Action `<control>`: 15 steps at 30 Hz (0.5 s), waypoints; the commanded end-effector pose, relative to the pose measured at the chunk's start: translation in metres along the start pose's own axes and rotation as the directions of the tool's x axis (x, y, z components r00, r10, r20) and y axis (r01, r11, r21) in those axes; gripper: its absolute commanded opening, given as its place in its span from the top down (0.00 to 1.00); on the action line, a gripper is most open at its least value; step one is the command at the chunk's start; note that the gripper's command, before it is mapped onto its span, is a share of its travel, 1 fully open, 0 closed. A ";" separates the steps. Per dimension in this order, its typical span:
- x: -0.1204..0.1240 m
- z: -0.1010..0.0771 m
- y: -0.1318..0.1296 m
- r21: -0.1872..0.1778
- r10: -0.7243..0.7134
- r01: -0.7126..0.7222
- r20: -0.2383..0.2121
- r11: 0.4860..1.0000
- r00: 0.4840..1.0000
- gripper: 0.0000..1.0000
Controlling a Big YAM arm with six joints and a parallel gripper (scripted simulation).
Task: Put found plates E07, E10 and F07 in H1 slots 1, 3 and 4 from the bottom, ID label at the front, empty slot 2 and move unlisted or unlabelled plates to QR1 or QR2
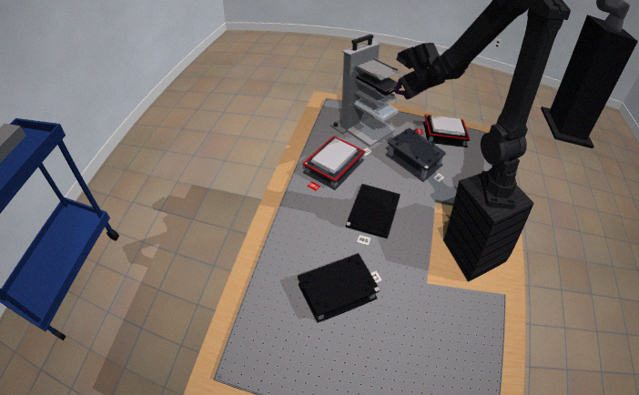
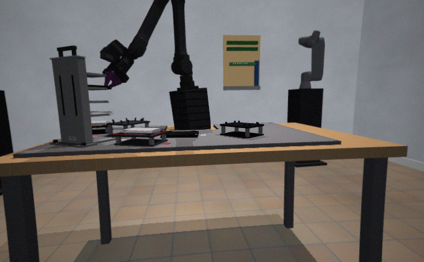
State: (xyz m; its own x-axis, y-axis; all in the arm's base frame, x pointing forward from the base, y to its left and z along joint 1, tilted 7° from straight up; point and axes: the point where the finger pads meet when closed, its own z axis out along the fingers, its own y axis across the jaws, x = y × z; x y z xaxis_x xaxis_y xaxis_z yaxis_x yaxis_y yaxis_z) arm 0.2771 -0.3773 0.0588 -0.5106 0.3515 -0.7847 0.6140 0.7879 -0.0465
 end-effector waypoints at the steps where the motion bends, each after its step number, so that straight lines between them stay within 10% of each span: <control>1: -0.004 -0.001 -0.004 0.006 -0.015 0.015 0.022 1.000 1.000 1.00; 15: 0.003 -0.023 -0.007 0.018 -0.021 0.020 0.045 1.000 0.999 1.00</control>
State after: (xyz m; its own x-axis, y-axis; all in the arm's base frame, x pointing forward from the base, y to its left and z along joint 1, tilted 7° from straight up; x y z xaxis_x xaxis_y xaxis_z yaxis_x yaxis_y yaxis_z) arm 0.2595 -0.3642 0.0572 -0.5082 0.3522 -0.7859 0.6148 0.7874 -0.0446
